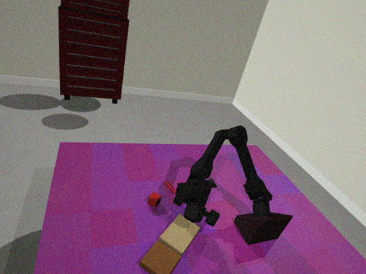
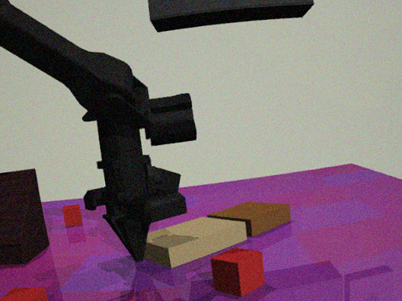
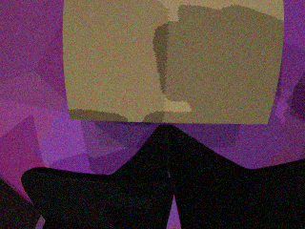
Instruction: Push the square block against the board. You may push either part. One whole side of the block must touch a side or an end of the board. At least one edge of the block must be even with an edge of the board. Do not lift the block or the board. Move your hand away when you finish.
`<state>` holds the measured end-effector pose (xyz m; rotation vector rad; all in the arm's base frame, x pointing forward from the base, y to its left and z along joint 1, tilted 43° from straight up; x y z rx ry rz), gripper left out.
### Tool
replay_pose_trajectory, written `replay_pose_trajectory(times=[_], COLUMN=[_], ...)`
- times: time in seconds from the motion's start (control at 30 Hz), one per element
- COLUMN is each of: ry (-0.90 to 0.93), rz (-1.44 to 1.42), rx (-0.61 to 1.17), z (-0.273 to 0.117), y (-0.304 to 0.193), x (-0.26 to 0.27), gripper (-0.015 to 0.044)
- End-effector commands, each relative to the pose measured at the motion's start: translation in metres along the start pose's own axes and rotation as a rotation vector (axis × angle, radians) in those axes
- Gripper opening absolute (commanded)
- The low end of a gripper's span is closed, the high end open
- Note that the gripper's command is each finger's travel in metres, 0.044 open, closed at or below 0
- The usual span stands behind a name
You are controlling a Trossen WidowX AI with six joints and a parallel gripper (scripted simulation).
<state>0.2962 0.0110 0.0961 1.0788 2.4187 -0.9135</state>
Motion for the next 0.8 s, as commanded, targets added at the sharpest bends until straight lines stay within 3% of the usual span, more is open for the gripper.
replay_pose_trajectory(times=[0.0,0.47,0.77], ry=[-0.004,-0.004,-0.004], rz=[0.005,0.006,0.006], rx=[0.001,0.000,0.000], z=[0.000,-0.001,-0.001], y=[0.007,0.030,0.019], x=[-0.001,-0.002,-0.003], gripper=[0.0000,0.0000,0.0000])
Point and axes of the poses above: the point midway between the two fingers, 35 mm back from their tips, its own z axis out along the fingers, its own x axis across the jaws, y = z × x, the point moved 10 cm from there along -z, back along the fingers, and after that the axes turned 1 degree about z, right-handed, at the moved point
